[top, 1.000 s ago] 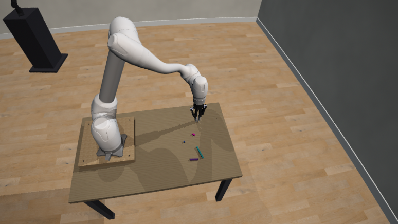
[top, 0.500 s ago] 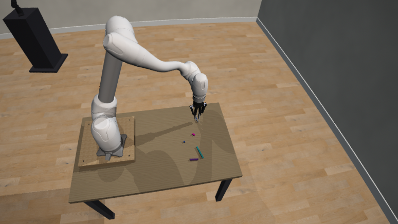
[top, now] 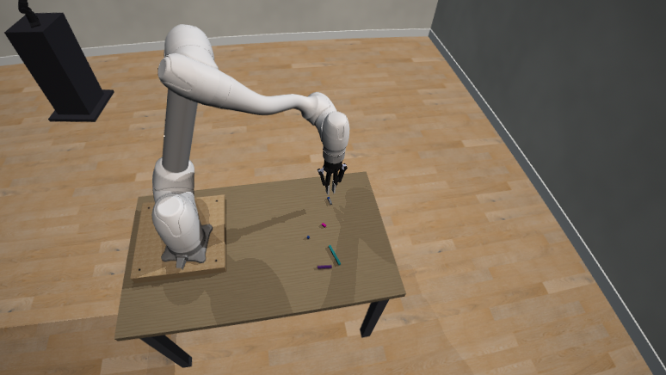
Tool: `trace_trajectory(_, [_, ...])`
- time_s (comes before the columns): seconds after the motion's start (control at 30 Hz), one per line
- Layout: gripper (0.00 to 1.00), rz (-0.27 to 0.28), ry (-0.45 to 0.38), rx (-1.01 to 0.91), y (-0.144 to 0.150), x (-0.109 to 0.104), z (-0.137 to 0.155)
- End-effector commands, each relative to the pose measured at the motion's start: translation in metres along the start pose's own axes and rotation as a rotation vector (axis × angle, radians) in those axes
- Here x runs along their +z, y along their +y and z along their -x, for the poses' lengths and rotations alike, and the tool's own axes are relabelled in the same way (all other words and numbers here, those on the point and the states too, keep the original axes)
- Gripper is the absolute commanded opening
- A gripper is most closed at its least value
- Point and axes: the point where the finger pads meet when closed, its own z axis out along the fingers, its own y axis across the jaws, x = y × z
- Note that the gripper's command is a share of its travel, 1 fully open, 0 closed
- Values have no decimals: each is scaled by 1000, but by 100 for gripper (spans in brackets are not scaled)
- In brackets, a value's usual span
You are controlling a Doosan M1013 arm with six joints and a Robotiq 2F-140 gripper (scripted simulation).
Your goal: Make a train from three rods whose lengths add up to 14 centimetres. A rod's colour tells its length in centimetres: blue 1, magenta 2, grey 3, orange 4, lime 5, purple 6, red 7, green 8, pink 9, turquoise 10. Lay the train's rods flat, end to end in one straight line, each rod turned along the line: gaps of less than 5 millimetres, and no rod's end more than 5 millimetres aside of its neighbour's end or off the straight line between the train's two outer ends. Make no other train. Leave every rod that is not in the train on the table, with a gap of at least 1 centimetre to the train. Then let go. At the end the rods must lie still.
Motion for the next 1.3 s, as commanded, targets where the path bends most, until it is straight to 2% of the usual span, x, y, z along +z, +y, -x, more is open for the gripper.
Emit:
trace_trajectory(0.0, [15,4,-4,-5,1,-8,2])
trace_trajectory(0.03, [100,4,-4,-5,1,-8,2])
trace_trajectory(1.27, [100,4,-4,-5,1,-8,2])
